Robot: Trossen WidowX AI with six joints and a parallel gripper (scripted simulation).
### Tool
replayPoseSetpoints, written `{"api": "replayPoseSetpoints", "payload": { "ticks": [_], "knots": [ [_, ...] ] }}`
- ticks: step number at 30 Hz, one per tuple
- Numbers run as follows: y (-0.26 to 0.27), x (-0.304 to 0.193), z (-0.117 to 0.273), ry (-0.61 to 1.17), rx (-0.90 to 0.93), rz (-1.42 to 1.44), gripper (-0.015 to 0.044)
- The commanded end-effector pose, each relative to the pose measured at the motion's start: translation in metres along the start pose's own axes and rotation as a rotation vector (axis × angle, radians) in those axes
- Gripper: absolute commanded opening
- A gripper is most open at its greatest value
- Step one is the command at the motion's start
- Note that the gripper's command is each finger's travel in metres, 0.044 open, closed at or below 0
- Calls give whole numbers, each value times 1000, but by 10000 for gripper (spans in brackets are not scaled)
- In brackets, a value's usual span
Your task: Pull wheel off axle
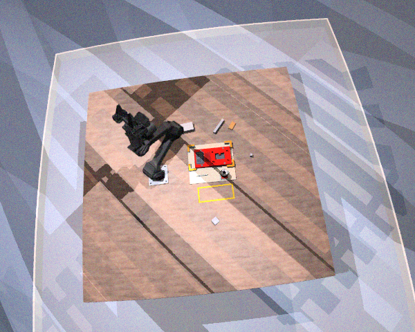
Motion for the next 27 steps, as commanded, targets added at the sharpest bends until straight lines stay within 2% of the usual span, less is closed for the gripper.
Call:
{"api": "replayPoseSetpoints", "payload": {
  "ticks": [1, 4, 10, 19, 27],
  "knots": [
    [0, -2, 0, 7, -1, -3, 374],
    [-3, -29, -3, 109, -17, -52, 300],
    [4, -99, 0, 372, -31, -183, 300],
    [39, -165, 26, 643, 13, -381, 300],
    [101, -218, 65, 967, 110, -550, 300]
  ]
}}
Point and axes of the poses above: the point midway between the two fingers, 35 mm back from their tips, its own z axis back along the fingers, its own y axis across the jaws, x = y × z, the point moved 3 cm from there along z, back along the fingers, and after that the axes turned 10 degrees about -z, right-handed, at the moved point
